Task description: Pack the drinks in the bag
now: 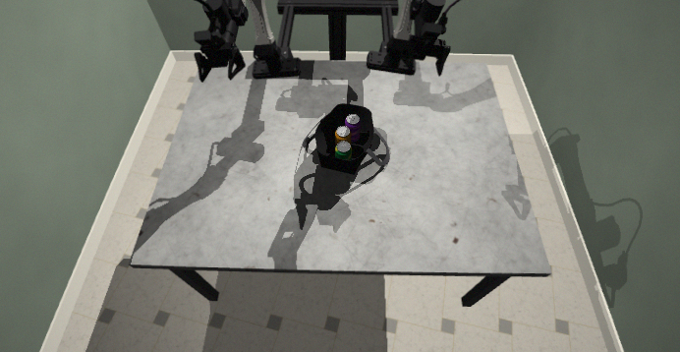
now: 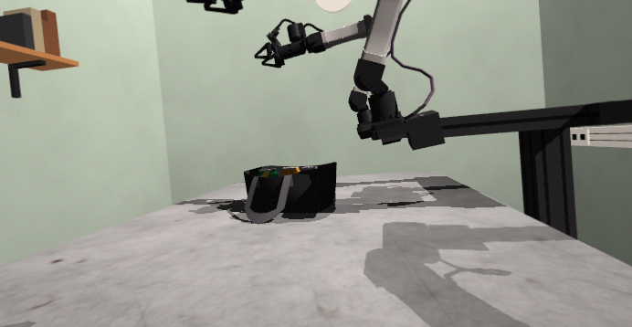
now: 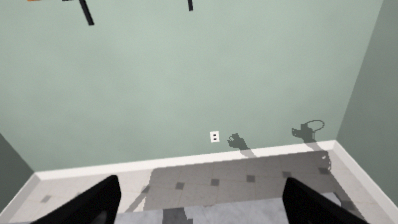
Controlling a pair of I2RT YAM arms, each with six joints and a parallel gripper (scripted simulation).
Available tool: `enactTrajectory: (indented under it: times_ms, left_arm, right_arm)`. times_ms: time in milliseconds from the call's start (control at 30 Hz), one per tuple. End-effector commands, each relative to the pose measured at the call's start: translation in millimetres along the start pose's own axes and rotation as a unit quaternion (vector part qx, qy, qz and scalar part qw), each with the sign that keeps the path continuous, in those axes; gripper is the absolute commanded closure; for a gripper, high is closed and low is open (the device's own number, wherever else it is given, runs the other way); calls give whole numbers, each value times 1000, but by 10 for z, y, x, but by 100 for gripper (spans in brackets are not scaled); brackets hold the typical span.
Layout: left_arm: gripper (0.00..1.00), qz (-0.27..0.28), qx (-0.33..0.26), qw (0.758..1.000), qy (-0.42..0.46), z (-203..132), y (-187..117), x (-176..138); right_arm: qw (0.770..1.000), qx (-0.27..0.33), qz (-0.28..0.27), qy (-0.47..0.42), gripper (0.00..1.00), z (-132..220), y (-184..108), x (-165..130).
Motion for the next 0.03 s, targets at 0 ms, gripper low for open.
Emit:
enactTrajectory:
  times_ms: [0]
  left_arm:
    - [14, -3, -5, 1000, 3, -21, -55, 44]
  right_arm:
    - [1000, -2, -12, -2, 14, -5, -79, 91]
Point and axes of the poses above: on each arm, the point where the finger pads meet when closed, its own y axis out along the fingers, its own z axis across the jaws, x = y × z, the point moved 2 cm from there along -y, back along the fingers, and after that the axes turned 8 degrees about -y, right-handed, at the moved point
